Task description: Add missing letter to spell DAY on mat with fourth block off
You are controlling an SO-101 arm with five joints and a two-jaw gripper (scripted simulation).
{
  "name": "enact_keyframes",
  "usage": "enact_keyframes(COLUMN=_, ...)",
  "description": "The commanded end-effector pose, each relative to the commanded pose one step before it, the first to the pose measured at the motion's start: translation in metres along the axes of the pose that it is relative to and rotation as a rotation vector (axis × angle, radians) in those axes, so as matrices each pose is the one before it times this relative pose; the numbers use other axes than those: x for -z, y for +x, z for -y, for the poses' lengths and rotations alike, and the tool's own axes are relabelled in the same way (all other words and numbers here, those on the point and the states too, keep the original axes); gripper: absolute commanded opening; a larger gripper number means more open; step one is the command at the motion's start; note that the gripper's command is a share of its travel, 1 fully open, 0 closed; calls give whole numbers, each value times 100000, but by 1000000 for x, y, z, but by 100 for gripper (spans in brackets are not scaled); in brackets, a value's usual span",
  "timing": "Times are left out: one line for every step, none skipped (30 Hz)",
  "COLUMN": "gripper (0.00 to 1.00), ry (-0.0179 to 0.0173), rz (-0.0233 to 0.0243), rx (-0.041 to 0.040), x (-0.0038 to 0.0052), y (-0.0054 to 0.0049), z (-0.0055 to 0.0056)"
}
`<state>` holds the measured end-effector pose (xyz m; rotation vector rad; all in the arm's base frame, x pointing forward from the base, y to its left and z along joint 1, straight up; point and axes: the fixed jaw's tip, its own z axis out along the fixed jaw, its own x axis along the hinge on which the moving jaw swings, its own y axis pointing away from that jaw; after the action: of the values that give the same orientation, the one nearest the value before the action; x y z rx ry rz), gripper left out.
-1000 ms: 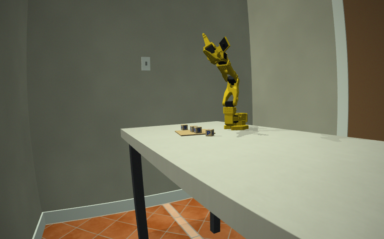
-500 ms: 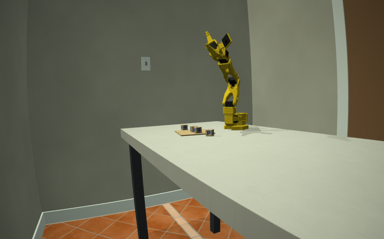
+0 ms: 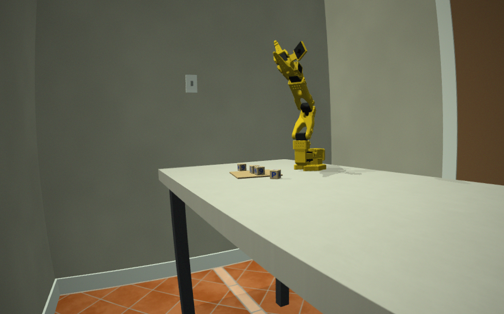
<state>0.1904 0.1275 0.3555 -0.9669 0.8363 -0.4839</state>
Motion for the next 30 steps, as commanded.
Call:
enact_keyframes(gripper=100, ry=11877, rz=5445, rx=-117, x=13073, y=-14147, z=31147)
enact_keyframes(gripper=100, ry=24, rz=11, rx=0, x=44, y=-31, z=66)
enact_keyframes(gripper=100, ry=0, rz=0, rx=0, x=0, y=0, z=0)
enact_keyframes(gripper=100, ry=0, rz=0, rx=0, x=0, y=0, z=0)
enact_keyframes(gripper=100, ry=24, rz=11, rx=0, x=44, y=-31, z=66)
enact_keyframes(gripper=100, ry=150, rz=70, rx=0, x=274, y=-189, z=408)
enact_keyframes(gripper=100, ry=351, rz=163, rx=0, x=643, y=-442, z=953)
enact_keyframes(gripper=100, ry=580, rz=269, rx=0, x=1064, y=-729, z=1574)
enact_keyframes(gripper=100, ry=799, rz=370, rx=0, x=1468, y=-1002, z=2164)
enact_keyframes(gripper=100, ry=976, rz=452, rx=0, x=1797, y=-1224, z=2644)
enact_keyframes(gripper=100, ry=1091, rz=505, rx=0, x=2011, y=-1368, z=2954)
enact_keyframes(gripper=100, ry=1131, rz=524, rx=0, x=2085, y=-1418, z=3062)
enact_keyframes(gripper=100, ry=1091, rz=505, rx=0, x=2011, y=-1368, z=2954)
enact_keyframes(gripper=100, ry=976, rz=452, rx=0, x=1797, y=-1224, z=2644)
enact_keyframes(gripper=100, ry=799, rz=370, rx=0, x=1468, y=-1002, z=2164)
enact_keyframes(gripper=100, ry=580, rz=269, rx=0, x=1064, y=-729, z=1574)
enact_keyframes(gripper=100, ry=351, rz=163, rx=0, x=643, y=-442, z=953)
enact_keyframes(gripper=100, ry=150, rz=70, rx=0, x=274, y=-189, z=408)
enact_keyframes(gripper=100, ry=24, rz=11, rx=0, x=44, y=-31, z=66)
enact_keyframes(gripper=100, ry=0, rz=0, rx=0, x=0, y=0, z=0)
enact_keyframes(gripper=100, ry=0, rz=0, rx=0, x=0, y=0, z=0)
enact_keyframes(gripper=100, ry=19, rz=9, rx=0, x=35, y=-24, z=52)
enact_keyframes(gripper=100, ry=118, rz=55, rx=0, x=216, y=-148, z=321)
enact_keyframes(gripper=100, ry=276, rz=128, rx=0, x=505, y=-347, z=750)
enact_keyframes(gripper=100, ry=456, rz=211, rx=0, x=836, y=-573, z=1238)
enact_keyframes(gripper=100, ry=628, rz=291, rx=0, x=1152, y=-788, z=1702)
enact_keyframes(gripper=100, ry=767, rz=355, rx=0, x=1410, y=-963, z=2080)
enact_keyframes(gripper=100, ry=858, rz=397, rx=0, x=1577, y=-1076, z=2324)
enact_keyframes(gripper=100, ry=889, rz=412, rx=0, x=1635, y=-1116, z=2409)
enact_keyframes(gripper=100, ry=858, rz=397, rx=0, x=1577, y=-1076, z=2324)
